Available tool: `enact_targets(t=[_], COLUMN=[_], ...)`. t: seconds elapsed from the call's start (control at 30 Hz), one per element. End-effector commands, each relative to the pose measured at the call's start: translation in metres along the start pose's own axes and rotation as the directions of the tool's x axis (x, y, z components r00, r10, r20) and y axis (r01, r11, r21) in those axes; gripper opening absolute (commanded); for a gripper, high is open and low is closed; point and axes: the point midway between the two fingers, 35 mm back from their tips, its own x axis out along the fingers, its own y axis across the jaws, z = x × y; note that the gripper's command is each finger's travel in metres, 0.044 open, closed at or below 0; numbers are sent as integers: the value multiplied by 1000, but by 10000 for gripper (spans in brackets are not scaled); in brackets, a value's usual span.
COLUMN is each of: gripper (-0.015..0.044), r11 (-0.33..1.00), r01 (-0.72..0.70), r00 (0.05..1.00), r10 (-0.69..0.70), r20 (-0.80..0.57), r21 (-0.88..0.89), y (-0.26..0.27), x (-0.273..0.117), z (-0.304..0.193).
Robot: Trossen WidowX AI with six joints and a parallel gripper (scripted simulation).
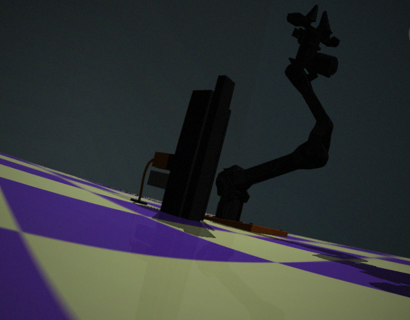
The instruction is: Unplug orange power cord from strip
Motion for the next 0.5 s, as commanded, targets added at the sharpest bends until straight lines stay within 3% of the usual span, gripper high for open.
enact_targets(t=[0.0,0.23,0.47], gripper=[160,160,160], r11=[999,977,896], r01=[43,179,359], r00=[981,869,667], r10=[-48,-213,-442], r20=[186,447,600], r21=[30,117,261], y=[-17,-68,-144], x=[-8,-37,-88], z=[68,167,236])
